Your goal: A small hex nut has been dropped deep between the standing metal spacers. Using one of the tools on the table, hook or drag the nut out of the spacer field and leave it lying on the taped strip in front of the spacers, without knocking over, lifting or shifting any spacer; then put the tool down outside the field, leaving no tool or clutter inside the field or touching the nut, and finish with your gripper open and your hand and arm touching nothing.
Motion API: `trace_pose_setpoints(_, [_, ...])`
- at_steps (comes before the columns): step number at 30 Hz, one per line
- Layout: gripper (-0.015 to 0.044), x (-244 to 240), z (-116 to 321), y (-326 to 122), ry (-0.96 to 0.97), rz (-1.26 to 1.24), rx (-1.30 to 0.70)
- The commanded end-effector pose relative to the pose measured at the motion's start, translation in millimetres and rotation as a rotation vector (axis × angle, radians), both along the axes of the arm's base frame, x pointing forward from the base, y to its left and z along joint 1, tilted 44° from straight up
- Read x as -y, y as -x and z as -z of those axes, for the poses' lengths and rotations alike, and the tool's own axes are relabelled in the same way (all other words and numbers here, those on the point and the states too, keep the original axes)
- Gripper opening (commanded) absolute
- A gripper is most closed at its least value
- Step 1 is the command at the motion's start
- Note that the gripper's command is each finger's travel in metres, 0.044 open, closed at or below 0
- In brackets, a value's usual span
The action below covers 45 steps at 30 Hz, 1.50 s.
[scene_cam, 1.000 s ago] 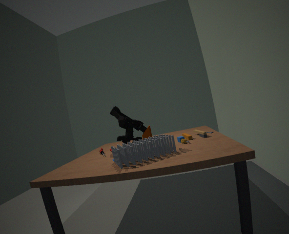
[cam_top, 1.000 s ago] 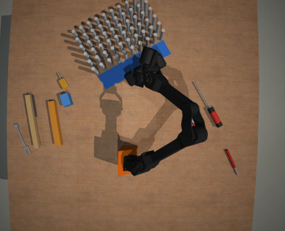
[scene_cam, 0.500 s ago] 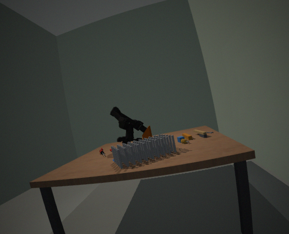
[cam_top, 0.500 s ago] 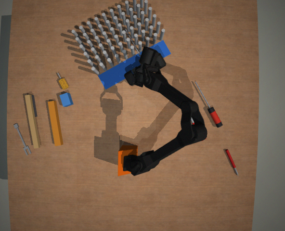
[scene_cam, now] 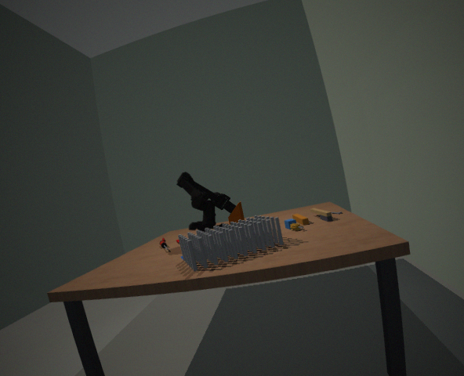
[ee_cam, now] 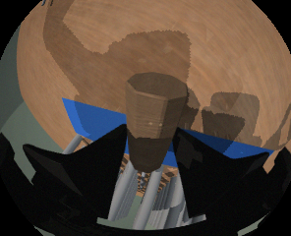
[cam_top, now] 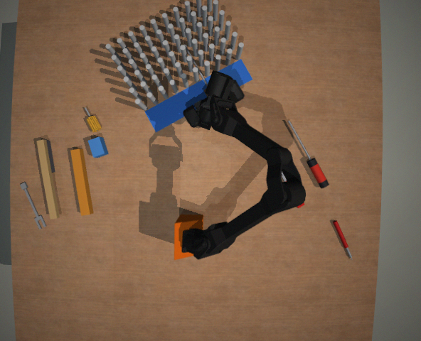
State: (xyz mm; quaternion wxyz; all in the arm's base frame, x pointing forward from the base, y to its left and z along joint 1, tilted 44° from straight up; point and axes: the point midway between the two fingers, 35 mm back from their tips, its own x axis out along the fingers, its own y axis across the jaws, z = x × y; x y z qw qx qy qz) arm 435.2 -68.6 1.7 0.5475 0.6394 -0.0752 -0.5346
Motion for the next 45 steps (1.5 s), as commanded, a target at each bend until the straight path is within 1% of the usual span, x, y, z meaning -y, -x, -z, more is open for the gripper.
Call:
trace_pose_setpoints(1, [0.0000, 0, 0, 1, -0.002, -0.006, -0.001])
trace_pose_setpoints(45, [0.0000, 12, -8, 23, -0.001, -0.004, -0.003])
